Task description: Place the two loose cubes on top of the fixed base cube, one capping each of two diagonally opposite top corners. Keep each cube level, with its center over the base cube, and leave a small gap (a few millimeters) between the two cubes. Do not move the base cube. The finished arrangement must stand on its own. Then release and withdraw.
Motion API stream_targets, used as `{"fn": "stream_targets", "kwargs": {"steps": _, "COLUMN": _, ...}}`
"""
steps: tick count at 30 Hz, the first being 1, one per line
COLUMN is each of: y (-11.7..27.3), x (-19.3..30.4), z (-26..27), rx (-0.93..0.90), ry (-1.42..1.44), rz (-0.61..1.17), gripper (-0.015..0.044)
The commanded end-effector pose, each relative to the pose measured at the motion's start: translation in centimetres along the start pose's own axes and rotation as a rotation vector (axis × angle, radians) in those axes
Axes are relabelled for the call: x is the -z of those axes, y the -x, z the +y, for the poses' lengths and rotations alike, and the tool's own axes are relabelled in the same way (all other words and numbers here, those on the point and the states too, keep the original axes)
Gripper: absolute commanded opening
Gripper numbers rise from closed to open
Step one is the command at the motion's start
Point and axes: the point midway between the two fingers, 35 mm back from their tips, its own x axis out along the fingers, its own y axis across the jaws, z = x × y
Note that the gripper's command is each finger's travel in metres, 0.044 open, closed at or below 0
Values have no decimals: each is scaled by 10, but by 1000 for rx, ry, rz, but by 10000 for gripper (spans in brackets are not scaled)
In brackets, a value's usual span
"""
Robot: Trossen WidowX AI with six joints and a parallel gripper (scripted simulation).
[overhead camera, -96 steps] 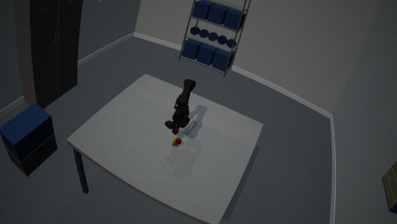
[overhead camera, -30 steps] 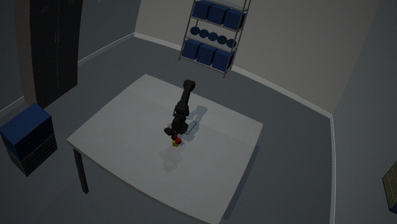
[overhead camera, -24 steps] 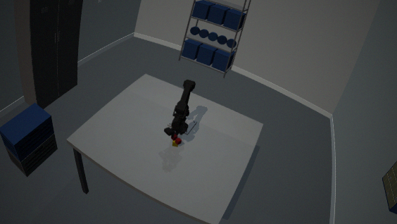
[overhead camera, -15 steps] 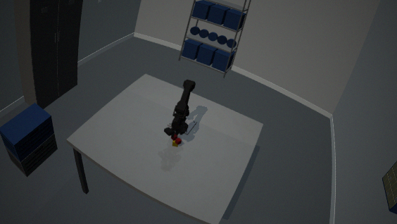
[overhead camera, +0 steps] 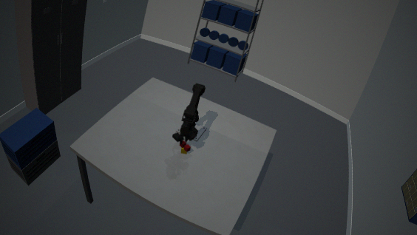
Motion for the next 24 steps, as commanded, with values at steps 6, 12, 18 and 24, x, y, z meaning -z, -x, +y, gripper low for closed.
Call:
{"fn": "stream_targets", "kwargs": {"steps": 6, "y": 14, "x": -1, "z": -1, "rx": 7, "ry": 0, "rz": -5, "gripper": 205}}
{"fn": "stream_targets", "kwargs": {"steps": 12, "y": 22, "x": -1, "z": -1, "rx": 7, "ry": 0, "rz": -5, "gripper": 205}}
{"fn": "stream_targets", "kwargs": {"steps": 18, "y": 30, "x": -1, "z": -1, "rx": 7, "ry": 0, "rz": -5, "gripper": 205}}
{"fn": "stream_targets", "kwargs": {"steps": 24, "y": 38, "x": -1, "z": -1, "rx": 7, "ry": 0, "rz": -5, "gripper": 205}}
